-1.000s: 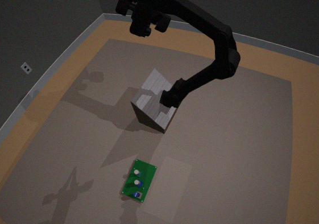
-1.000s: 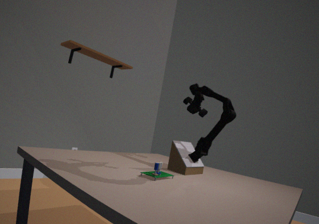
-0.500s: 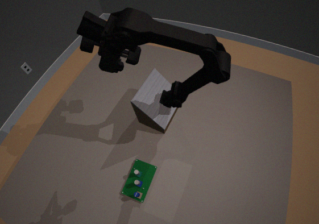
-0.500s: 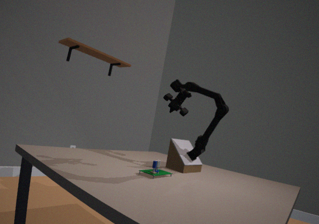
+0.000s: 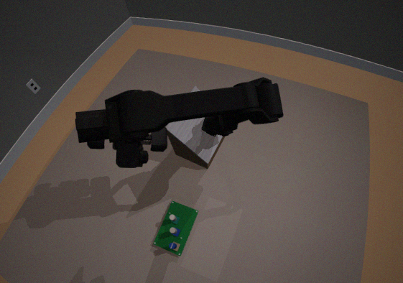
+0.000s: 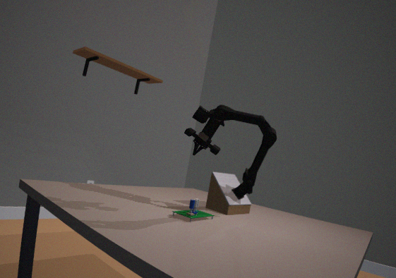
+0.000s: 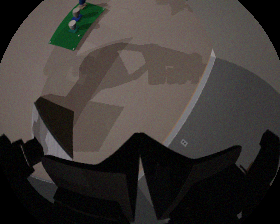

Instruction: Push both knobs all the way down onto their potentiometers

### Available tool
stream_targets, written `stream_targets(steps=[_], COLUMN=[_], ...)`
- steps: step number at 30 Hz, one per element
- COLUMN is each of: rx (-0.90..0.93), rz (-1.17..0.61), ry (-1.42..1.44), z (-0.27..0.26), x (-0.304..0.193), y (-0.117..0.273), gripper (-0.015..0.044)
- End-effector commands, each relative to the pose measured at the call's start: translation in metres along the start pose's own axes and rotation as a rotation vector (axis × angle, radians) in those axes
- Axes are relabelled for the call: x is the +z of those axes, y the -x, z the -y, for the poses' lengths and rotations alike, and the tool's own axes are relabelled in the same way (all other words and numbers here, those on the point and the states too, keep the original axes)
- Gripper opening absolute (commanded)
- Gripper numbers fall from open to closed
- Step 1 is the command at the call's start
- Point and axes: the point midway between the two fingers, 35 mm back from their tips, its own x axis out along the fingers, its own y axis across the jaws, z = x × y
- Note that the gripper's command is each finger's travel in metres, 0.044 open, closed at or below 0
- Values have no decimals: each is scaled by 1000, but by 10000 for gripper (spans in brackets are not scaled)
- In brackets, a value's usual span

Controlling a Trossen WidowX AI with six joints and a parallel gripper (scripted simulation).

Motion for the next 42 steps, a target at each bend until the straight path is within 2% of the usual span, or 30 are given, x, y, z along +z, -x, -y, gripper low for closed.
stream_targets(steps=[1,7,14,42], rx=[100,256,441,446], rz=[103,198,260,262], ry=[9,5,-6,-6], z=[-21,-60,-110,-127], x=[59,127,183,194], y=[-15,-32,-44,-76], gripper=[0,0,0,0])
